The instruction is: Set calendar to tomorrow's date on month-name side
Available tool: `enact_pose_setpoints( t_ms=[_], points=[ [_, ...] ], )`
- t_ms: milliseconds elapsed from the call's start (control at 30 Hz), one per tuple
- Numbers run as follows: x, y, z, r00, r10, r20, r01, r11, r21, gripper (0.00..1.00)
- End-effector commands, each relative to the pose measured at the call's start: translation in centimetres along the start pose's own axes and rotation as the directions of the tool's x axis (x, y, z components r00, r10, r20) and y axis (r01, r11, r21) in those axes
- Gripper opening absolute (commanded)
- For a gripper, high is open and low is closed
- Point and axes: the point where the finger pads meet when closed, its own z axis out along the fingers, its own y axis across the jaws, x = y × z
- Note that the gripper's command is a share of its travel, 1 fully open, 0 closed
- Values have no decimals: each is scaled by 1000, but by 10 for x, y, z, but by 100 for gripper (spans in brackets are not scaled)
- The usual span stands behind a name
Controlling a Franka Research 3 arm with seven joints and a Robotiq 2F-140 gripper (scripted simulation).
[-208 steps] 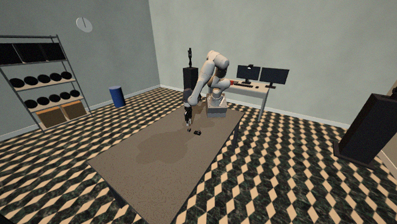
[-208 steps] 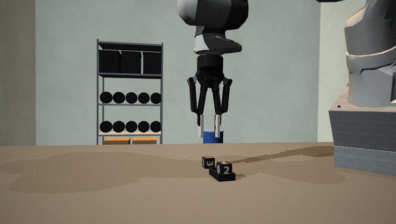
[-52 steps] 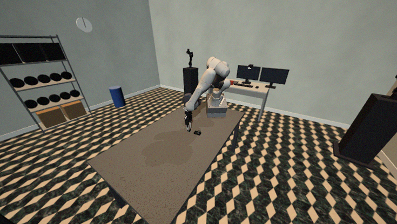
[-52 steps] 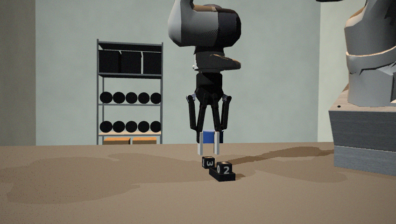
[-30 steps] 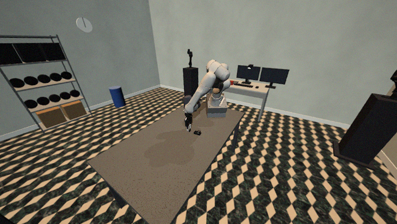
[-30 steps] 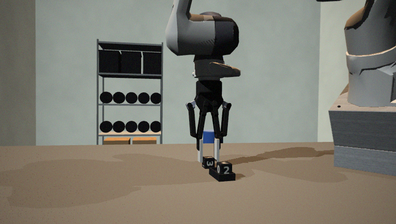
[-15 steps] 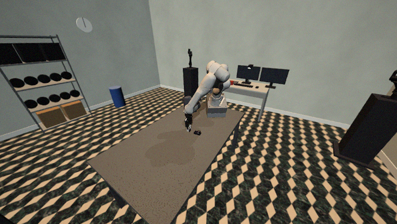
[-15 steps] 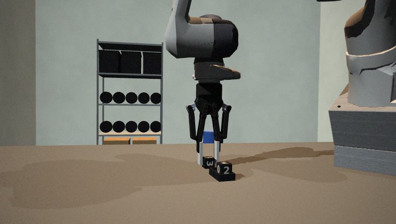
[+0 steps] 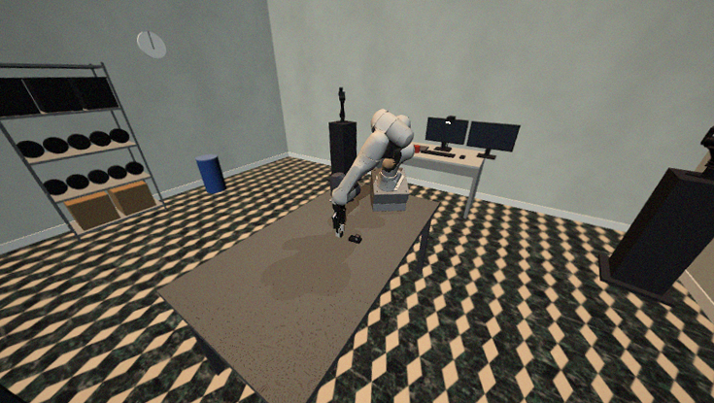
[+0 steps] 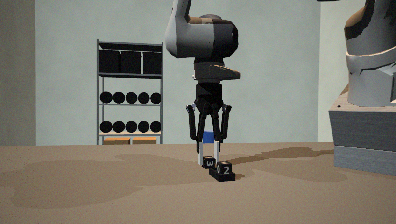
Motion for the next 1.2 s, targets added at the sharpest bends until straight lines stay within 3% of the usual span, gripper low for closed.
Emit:
enact_pose_setpoints(
  t_ms=[0,433,467,1167],
  points=[
    [0,1,0,1000,-5,-1,5,1000,-3,28],
    [0,1,0,1000,-5,-1,5,1000,-3,28],
    [0,1,0,1000,-5,-1,5,1000,-3,16],
    [0,1,0,1000,-5,-1,5,1000,-3,16]
  ],
)
